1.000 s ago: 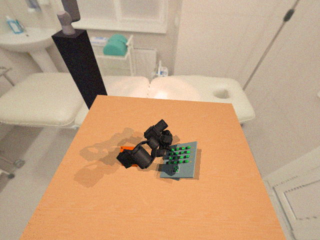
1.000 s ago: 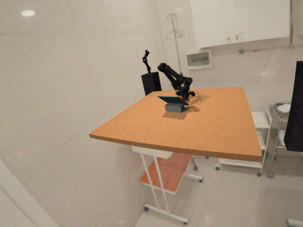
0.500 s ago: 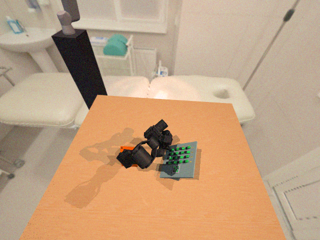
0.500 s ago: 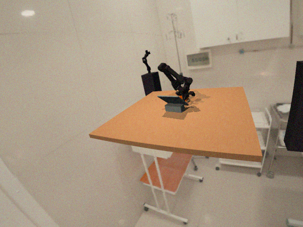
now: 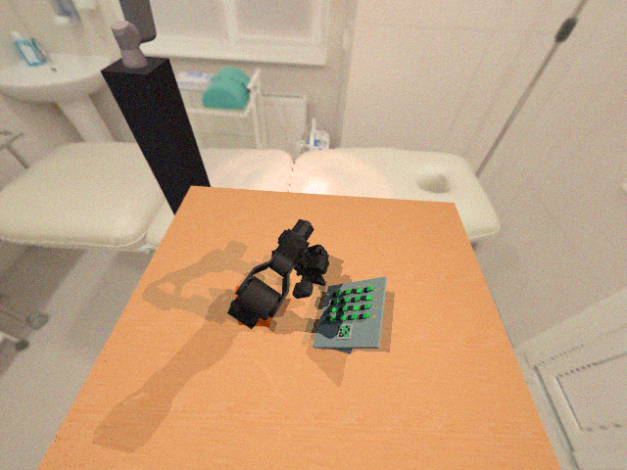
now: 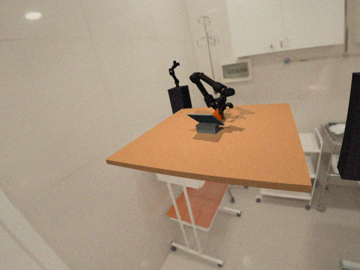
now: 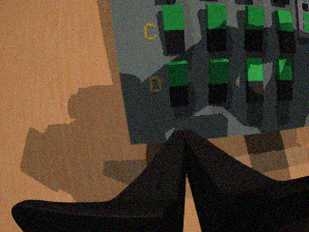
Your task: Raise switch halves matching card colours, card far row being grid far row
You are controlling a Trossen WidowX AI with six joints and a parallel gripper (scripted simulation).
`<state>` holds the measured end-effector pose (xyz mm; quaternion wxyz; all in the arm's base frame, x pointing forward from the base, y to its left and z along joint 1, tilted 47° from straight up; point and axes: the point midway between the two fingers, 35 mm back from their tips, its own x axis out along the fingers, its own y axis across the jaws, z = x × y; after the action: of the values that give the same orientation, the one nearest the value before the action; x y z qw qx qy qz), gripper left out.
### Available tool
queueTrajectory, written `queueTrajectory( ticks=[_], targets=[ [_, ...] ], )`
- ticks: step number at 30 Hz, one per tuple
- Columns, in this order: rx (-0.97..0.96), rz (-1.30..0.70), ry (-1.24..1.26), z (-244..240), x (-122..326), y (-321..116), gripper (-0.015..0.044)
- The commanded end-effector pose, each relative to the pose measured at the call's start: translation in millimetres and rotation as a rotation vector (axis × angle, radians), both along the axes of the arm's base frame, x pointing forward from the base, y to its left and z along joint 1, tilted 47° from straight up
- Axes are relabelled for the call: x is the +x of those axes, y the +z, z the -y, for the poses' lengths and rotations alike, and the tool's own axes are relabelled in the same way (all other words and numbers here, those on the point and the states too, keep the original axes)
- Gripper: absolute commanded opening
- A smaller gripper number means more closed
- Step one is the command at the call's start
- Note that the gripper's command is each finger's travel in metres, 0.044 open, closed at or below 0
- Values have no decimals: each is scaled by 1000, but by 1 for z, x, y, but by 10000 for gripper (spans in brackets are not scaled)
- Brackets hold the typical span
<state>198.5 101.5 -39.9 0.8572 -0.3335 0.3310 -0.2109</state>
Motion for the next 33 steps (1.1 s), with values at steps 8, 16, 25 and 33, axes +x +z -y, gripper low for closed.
queueTrajectory(
  ticks=[8,16,25,33],
  targets=[
    [3,8,-9,7,3,39,0],
    [7,-5,-20,20,19,30,0],
    [5,-7,-28,29,30,25,0],
    [4,-6,-28,36,37,21,0]
  ],
)
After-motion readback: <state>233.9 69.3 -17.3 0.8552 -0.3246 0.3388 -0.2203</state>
